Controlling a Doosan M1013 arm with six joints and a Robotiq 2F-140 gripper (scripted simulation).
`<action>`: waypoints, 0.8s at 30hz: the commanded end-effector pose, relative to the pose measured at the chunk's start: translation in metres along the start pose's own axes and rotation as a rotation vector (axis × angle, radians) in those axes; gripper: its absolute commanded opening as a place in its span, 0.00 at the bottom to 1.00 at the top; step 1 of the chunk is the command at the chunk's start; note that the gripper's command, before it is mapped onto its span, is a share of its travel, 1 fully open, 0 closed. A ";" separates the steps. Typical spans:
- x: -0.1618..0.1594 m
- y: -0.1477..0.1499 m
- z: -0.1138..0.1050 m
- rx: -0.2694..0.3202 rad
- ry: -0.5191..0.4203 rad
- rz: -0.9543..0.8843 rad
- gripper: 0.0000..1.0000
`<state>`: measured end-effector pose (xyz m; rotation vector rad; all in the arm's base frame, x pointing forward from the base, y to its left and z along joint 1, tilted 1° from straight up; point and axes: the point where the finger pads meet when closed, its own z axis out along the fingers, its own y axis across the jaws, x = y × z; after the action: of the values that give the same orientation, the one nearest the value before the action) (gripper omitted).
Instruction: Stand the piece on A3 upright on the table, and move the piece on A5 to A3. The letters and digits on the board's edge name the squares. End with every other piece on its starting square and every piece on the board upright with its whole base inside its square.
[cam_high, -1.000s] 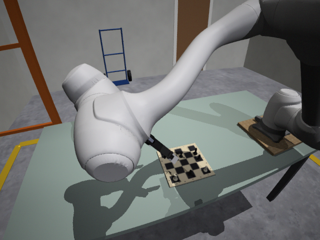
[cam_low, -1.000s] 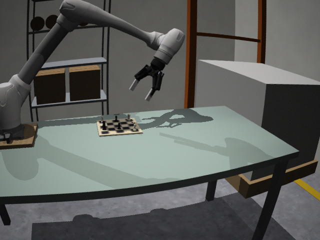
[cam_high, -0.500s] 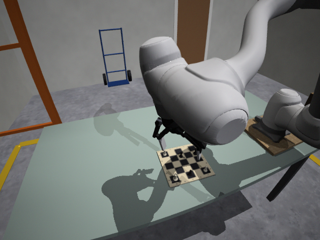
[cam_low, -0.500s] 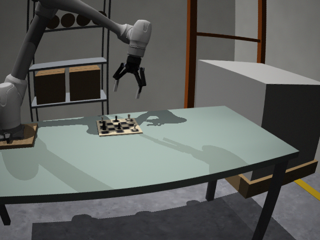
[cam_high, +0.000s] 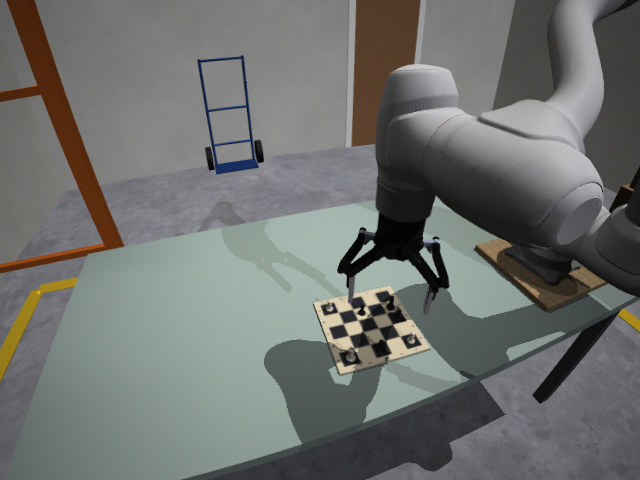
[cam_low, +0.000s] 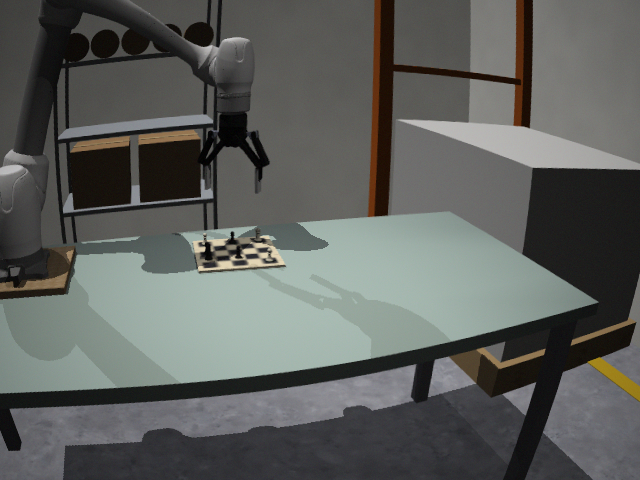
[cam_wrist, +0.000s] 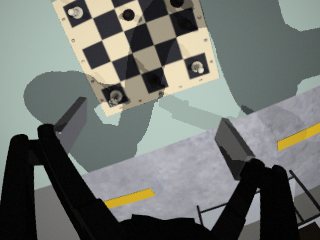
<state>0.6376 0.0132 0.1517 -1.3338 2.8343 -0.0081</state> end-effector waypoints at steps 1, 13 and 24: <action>0.000 0.001 0.000 0.003 -0.005 -0.004 1.00; 0.000 0.001 0.007 0.002 -0.005 -0.004 1.00; 0.001 0.002 0.032 0.000 -0.005 -0.005 0.20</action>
<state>0.6359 0.0139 0.1210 -1.3383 2.8270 -0.0049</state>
